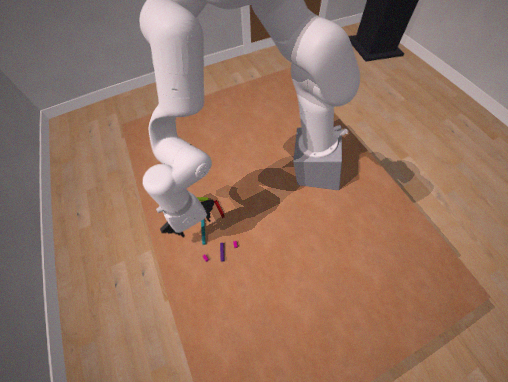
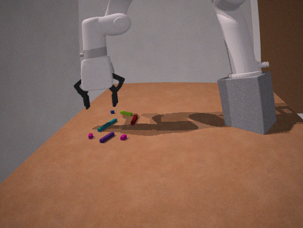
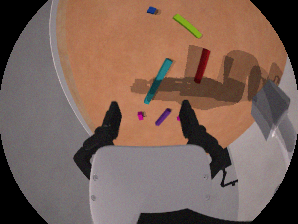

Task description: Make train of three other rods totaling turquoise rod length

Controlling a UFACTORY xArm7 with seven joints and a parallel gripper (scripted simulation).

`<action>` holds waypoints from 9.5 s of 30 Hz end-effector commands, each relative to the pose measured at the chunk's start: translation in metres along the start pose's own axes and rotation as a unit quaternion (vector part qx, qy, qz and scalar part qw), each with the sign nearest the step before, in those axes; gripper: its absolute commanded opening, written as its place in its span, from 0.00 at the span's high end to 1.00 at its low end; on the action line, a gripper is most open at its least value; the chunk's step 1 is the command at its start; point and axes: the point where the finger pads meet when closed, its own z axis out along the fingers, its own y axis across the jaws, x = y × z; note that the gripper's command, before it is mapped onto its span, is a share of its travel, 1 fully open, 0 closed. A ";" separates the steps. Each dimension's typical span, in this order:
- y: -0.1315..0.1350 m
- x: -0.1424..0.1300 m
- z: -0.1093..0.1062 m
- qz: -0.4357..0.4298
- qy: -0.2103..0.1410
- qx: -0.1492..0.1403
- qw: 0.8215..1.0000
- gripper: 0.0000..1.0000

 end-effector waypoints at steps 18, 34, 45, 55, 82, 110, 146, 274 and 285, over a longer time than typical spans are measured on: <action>0.001 0.040 -0.002 0.309 0.003 0.001 0.951 0.00; 0.003 0.068 -0.004 0.506 0.001 0.003 0.862 0.00; 0.004 0.088 -0.007 0.627 -0.002 0.006 0.779 0.00; 0.006 0.103 -0.009 0.710 -0.005 0.009 0.704 0.00; 0.008 0.131 -0.014 0.836 -0.012 0.014 0.549 0.76; 0.008 0.131 -0.014 0.836 -0.012 0.014 0.549 0.76; 0.007 0.131 0.019 0.836 -0.012 0.014 0.548 0.76; 0.005 0.131 0.044 0.836 -0.012 0.014 0.548 0.76; 0.004 0.131 0.051 0.836 -0.012 0.014 0.548 0.76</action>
